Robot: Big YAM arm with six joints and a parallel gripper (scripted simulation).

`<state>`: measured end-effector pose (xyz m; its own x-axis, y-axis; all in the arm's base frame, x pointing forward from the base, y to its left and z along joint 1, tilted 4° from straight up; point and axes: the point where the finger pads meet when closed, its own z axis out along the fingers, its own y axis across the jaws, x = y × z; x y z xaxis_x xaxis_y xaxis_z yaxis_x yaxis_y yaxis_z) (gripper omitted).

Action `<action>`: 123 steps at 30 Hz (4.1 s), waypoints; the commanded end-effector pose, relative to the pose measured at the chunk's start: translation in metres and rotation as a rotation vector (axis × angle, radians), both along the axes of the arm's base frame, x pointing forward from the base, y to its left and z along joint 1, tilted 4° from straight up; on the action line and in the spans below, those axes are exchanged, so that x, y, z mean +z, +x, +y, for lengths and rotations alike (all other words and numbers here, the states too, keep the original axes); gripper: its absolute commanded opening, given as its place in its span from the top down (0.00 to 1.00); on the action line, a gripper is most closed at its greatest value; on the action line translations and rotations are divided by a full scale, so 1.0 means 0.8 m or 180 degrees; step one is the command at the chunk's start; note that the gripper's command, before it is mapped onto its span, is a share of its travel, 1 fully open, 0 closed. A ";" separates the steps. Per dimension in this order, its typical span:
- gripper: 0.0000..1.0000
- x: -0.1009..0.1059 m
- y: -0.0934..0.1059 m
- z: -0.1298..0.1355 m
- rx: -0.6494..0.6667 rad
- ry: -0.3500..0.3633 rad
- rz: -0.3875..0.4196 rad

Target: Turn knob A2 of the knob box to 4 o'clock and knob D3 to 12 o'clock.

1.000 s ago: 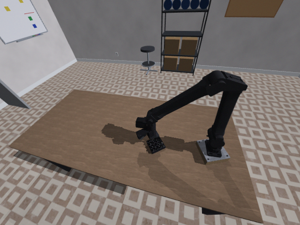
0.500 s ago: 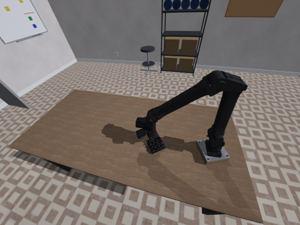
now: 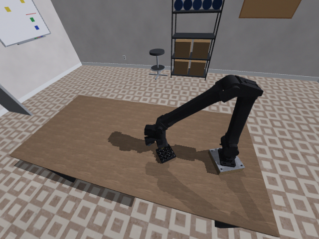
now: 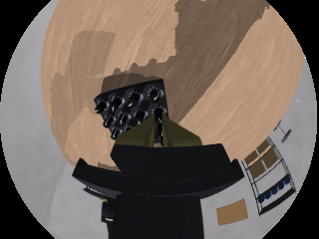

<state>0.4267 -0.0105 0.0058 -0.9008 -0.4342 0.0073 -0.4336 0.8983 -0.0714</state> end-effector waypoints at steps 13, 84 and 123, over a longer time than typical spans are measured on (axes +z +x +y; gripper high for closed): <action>0.93 0.000 0.007 -0.009 -0.1130 0.0019 -0.0128; 0.93 -0.001 0.006 -0.008 -0.4631 0.0136 -0.0357; 0.82 -0.001 0.006 -0.007 -0.4624 0.0144 -0.0353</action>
